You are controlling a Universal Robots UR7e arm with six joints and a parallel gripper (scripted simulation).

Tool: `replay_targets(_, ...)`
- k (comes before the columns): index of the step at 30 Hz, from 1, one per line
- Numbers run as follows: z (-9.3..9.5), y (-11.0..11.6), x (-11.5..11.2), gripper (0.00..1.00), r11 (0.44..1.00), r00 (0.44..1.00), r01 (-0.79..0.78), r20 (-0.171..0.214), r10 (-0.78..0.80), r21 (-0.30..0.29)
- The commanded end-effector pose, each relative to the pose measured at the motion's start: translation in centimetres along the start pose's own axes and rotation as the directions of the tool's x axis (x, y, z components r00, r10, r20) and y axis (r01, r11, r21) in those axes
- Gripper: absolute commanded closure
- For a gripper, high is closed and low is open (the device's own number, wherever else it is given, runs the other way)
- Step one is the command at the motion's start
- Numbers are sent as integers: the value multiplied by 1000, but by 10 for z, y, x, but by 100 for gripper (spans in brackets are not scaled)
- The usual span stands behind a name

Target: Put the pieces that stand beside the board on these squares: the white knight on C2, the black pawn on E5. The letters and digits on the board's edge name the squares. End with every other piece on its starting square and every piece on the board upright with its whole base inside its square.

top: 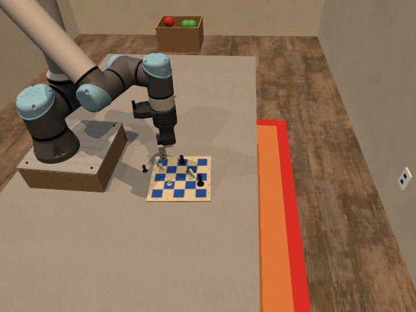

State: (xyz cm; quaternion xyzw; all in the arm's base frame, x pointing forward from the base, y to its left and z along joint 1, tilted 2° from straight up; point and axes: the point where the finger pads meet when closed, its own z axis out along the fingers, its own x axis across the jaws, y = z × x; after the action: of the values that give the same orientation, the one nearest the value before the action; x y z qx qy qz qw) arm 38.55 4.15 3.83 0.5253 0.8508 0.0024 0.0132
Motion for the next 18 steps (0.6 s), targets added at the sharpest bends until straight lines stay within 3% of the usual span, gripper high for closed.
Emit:
replay_targets(1, 0, -12, 5, 0, 985, 985, 174, -4, -174, -13)
replay_targets(7, 3, -26, 12, 0, 923, 923, 386, -1, -386, -13)
replay_targets(17, 9, -49, 26, 0, 700, 700, 714, 4, -714, -12)
replay_targets(18, 9, -49, 26, 0, 700, 700, 714, 4, -714, -12)
